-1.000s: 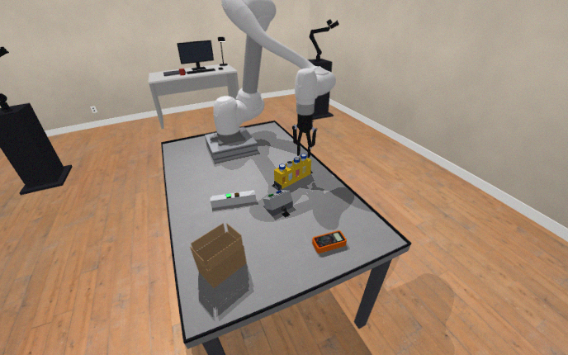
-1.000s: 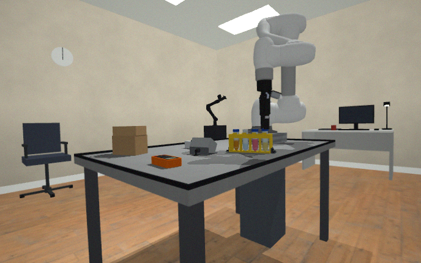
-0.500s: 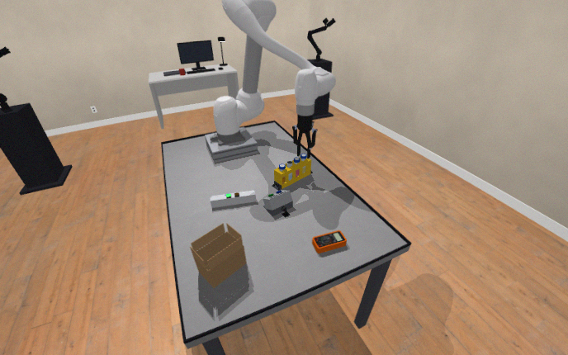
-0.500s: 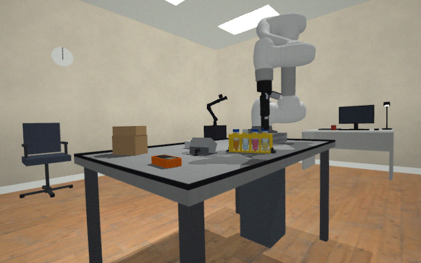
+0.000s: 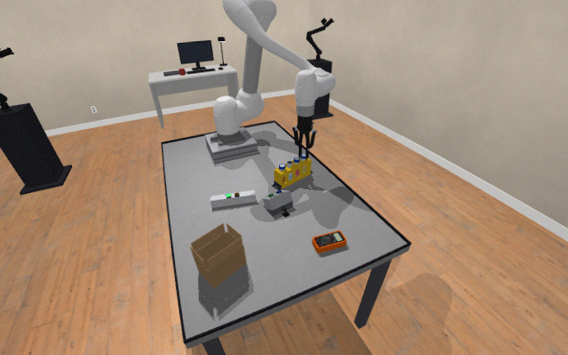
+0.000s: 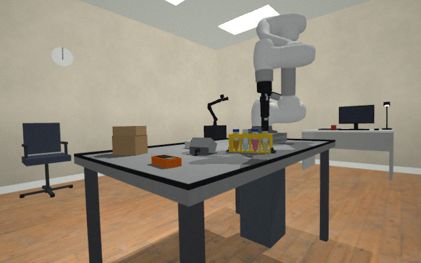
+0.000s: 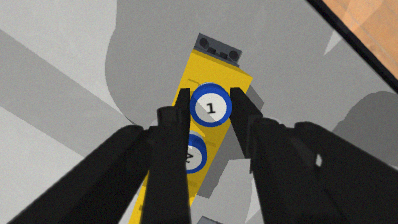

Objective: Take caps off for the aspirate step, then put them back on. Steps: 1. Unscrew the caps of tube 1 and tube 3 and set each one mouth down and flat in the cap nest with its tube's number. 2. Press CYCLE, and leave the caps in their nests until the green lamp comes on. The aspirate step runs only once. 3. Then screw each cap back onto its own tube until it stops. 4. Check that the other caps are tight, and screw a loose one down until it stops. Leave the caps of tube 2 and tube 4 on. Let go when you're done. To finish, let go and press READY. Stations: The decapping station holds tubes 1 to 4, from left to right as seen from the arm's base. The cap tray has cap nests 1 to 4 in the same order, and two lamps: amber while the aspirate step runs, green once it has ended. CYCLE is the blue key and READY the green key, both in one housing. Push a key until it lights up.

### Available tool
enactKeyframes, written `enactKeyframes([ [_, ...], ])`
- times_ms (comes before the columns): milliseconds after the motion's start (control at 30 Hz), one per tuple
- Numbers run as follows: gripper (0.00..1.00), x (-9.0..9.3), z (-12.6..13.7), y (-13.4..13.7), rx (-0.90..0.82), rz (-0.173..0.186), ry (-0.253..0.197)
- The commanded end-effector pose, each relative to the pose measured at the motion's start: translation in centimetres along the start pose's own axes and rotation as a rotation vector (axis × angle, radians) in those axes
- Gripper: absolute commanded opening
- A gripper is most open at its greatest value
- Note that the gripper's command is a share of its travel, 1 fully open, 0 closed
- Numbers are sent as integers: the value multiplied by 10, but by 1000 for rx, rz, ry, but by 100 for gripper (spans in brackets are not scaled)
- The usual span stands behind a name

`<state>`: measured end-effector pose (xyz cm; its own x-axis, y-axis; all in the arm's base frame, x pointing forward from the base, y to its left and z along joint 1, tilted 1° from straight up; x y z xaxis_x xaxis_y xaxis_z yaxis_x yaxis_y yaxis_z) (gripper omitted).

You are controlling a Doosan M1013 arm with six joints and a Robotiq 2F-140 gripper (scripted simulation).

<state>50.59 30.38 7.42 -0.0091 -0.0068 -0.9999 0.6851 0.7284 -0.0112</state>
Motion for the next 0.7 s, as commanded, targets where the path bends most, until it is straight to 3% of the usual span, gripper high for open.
enactKeyframes([
  [0,30,-1,0,0,0,1,0],
  [300,30,-1,0,0,0,1,0],
  [667,30,0,0,0,300,1,0],
])
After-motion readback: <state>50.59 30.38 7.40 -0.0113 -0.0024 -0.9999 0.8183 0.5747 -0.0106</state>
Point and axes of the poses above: the point where the finger pads meet when closed, its own x axis out along the fingers, its own y axis across the jaws, z = x × y, the point moved 1 cm from there along -x, back along the fingers, and after that the axes turned 7 degrees about -x, right-handed, at the moved point
